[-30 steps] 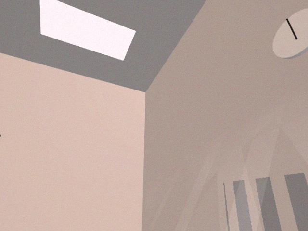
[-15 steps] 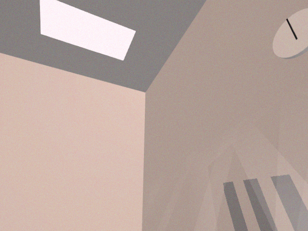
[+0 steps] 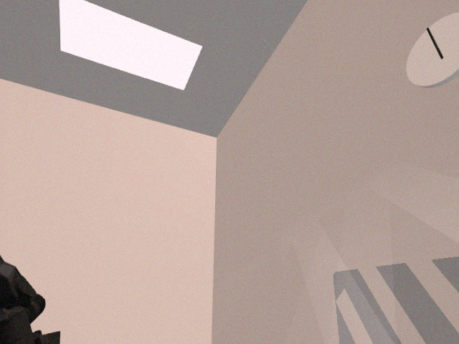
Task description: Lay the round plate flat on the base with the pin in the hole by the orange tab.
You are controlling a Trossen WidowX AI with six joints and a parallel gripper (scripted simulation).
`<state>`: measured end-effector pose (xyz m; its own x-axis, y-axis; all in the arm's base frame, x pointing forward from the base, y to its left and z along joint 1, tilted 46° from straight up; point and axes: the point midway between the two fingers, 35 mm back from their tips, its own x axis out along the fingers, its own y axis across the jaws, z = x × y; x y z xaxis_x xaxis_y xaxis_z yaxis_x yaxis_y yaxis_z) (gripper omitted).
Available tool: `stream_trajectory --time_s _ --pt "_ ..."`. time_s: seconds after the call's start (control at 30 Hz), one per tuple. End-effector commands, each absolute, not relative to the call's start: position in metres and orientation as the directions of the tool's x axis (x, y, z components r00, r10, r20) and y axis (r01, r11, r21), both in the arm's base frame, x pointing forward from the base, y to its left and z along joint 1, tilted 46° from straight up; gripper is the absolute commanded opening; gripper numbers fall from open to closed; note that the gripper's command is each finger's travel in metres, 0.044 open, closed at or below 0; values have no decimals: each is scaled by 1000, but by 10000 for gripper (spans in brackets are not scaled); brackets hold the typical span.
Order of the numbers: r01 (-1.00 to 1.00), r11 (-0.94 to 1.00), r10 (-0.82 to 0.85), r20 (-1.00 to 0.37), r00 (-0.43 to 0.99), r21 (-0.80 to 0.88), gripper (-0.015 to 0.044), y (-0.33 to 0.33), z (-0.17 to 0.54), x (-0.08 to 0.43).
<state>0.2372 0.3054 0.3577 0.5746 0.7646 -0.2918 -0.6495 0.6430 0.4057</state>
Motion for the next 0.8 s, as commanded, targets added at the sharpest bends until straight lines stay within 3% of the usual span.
stream_trajectory --time_s 0.0,0.4,0.57,0.77 --pt "-590 737 675 -380 632 330 0 277 330 284" --pt "-437 886 419 -674 609 155 0 161 226 371" --pt "-368 914 339 -819 464 170 0 90 153 385" --pt "-281 923 341 -895 287 261 0 18 87 372"
